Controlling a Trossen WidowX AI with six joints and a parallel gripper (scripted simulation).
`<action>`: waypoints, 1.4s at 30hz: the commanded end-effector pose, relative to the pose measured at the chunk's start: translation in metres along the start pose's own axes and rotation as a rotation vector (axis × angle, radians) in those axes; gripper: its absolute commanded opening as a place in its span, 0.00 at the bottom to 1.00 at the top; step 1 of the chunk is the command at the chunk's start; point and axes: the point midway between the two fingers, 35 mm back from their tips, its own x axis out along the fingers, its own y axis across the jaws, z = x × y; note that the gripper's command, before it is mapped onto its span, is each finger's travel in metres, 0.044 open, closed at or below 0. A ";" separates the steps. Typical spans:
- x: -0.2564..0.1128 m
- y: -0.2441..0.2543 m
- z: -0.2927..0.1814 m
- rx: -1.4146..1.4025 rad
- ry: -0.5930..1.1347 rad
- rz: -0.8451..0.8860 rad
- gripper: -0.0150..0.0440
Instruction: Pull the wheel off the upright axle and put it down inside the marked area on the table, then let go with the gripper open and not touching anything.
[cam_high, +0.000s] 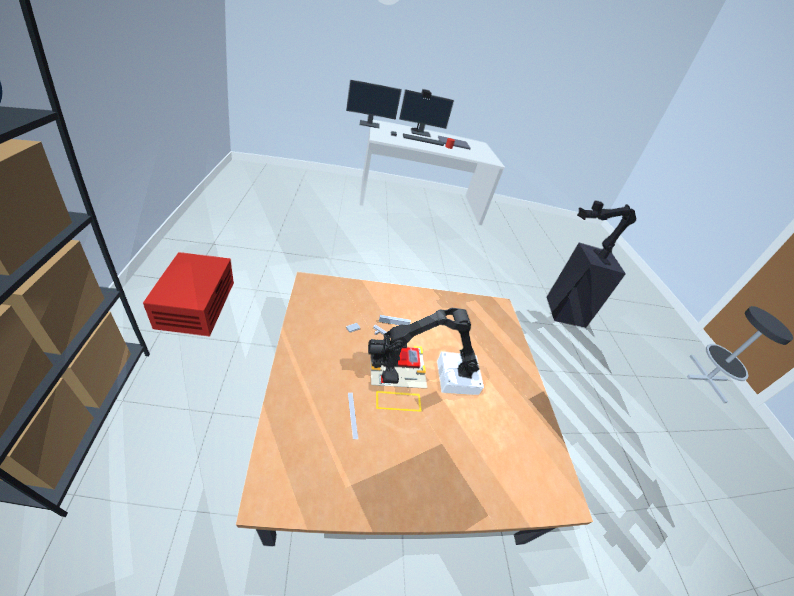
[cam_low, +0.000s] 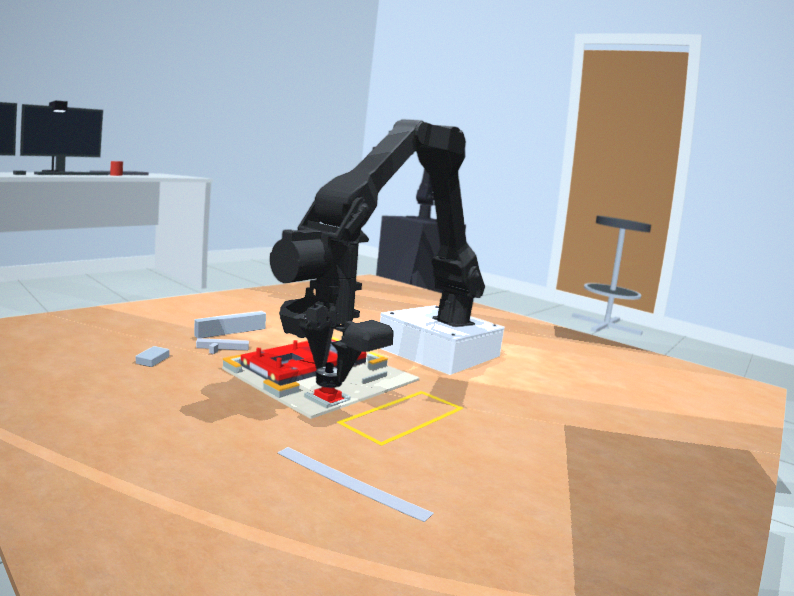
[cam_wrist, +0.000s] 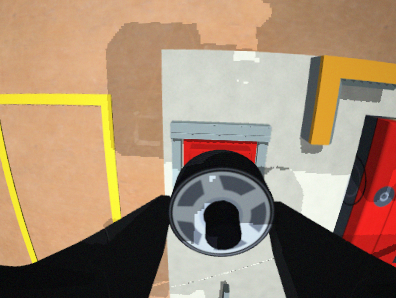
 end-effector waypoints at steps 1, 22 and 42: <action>-0.002 0.000 0.000 0.000 -0.003 0.000 0.25; -0.009 0.000 0.001 0.001 -0.006 0.000 0.25; -0.016 0.000 0.001 0.002 -0.009 -0.001 0.25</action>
